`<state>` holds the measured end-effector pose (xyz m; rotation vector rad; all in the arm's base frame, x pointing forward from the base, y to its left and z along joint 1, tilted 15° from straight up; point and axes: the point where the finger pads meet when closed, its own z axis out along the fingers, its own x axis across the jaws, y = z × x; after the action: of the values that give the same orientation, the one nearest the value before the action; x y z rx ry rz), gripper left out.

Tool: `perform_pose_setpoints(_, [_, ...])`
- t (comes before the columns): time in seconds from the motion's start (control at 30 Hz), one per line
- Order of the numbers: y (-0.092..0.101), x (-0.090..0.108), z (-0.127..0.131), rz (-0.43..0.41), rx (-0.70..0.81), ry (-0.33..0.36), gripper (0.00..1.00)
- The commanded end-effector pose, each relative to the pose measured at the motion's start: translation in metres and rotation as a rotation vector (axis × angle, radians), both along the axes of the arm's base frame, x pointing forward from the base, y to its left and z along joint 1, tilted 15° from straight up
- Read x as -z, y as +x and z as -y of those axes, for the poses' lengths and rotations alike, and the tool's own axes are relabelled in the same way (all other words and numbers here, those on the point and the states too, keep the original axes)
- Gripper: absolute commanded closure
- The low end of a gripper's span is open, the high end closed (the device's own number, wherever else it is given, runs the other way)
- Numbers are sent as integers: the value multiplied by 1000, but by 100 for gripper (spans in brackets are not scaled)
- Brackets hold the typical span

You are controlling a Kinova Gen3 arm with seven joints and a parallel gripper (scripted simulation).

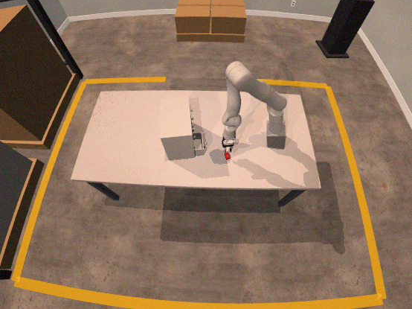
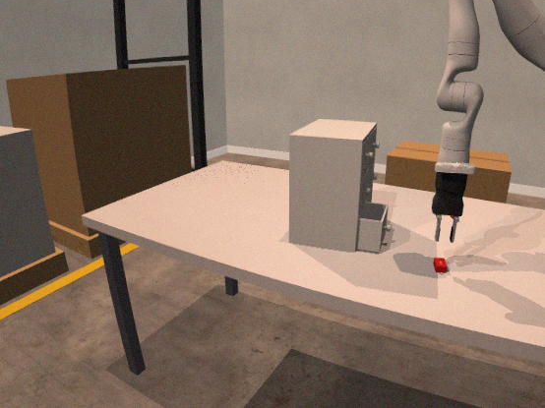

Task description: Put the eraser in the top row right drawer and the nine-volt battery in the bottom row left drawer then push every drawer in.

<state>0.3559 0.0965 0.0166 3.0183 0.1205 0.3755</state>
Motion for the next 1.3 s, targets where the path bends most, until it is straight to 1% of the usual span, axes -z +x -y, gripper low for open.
perform_pose_setpoints(0.0, [-2,2,2,-1,-32,0,33])
perform_pose_setpoints(0.43, [-1,2,3,2,-58,0,33])
perform_pose_setpoints(0.47, [-1,2,3,2,-58,0,19])
perform_pose_setpoints(1.27, [-1,3,3,1,-58,1,19])
